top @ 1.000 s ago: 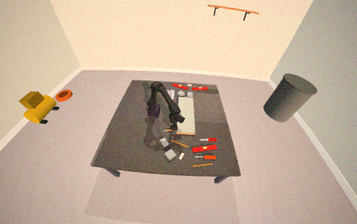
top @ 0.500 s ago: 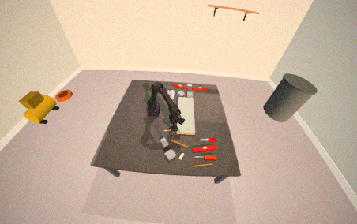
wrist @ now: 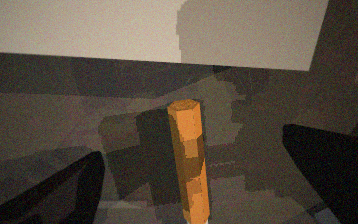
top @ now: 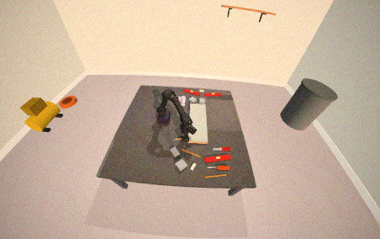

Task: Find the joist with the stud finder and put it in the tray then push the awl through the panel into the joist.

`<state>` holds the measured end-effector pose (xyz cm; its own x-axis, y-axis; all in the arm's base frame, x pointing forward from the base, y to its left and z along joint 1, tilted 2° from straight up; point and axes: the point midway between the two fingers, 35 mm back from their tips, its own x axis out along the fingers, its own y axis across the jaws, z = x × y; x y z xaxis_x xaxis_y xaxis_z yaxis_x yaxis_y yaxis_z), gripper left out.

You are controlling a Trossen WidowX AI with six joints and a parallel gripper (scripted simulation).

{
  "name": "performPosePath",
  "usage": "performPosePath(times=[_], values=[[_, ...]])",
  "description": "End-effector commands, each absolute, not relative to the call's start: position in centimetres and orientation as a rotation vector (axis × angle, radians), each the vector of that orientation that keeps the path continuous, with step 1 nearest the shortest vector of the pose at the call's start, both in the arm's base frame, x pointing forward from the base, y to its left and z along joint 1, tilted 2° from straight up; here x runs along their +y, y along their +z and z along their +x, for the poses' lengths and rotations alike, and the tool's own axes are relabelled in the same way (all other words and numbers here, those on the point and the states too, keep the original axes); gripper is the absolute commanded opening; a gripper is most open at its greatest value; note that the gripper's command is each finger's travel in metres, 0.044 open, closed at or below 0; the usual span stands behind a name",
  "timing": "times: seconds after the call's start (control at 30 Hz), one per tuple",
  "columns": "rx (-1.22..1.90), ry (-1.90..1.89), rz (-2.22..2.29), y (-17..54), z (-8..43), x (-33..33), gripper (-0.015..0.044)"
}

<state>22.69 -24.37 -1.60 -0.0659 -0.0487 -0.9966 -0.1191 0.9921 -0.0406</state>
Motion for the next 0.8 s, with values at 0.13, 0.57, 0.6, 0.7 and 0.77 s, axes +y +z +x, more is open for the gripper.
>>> performPosePath(times=[0.13, 0.57, 0.6, 0.7, 0.77], values=[[1.644, 0.064, -0.13, -3.1, 22.4, -24.2, 0.044], [1.644, 0.064, -0.13, -3.9, 22.4, -24.2, 0.0309], [1.644, 0.064, -0.13, -3.9, 22.4, -24.2, 0.0282], [1.644, 0.064, -0.13, -3.9, 22.4, -24.2, 0.0204], [1.644, 0.064, -0.13, -3.9, 22.4, -24.2, 0.0151]])
